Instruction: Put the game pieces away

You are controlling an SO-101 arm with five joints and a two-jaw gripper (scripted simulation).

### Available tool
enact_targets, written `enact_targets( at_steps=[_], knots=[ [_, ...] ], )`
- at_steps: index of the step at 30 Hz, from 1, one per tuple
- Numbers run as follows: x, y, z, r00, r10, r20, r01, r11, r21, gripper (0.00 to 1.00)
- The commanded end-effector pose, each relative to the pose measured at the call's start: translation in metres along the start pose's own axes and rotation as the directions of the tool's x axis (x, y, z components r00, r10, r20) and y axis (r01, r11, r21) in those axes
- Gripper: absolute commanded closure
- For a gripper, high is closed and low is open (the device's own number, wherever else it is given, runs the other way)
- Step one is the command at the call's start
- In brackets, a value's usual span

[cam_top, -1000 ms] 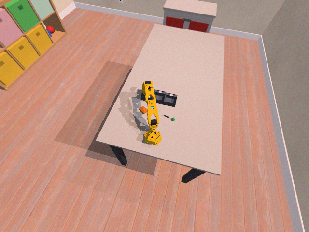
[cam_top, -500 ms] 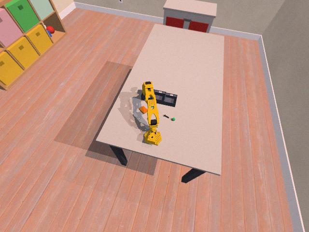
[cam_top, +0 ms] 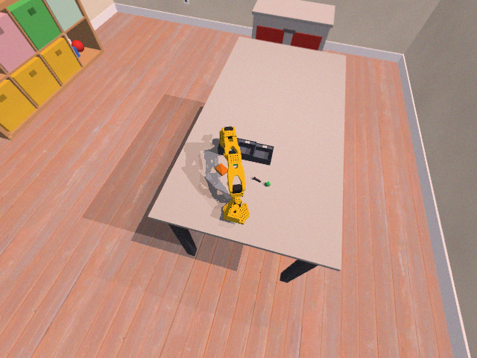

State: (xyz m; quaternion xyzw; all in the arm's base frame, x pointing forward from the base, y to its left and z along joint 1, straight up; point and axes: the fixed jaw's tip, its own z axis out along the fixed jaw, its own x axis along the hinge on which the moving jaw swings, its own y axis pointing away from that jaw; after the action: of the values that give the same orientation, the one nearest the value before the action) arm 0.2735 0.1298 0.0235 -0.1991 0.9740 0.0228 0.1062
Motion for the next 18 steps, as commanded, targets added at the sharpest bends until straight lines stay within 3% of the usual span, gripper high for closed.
enact_targets(
  at_steps=[1,11,18],
  knots=[
    [-0.0129,0.0032,-0.0173,0.996,-0.001,0.090,0.002,1.000,-0.005,1.00],
    [-0.0129,0.0032,-0.0170,0.996,-0.001,0.090,0.002,1.000,-0.005,0.99],
    [-0.0129,0.0032,-0.0170,0.996,-0.001,0.090,0.002,1.000,-0.005,0.93]
  ],
)
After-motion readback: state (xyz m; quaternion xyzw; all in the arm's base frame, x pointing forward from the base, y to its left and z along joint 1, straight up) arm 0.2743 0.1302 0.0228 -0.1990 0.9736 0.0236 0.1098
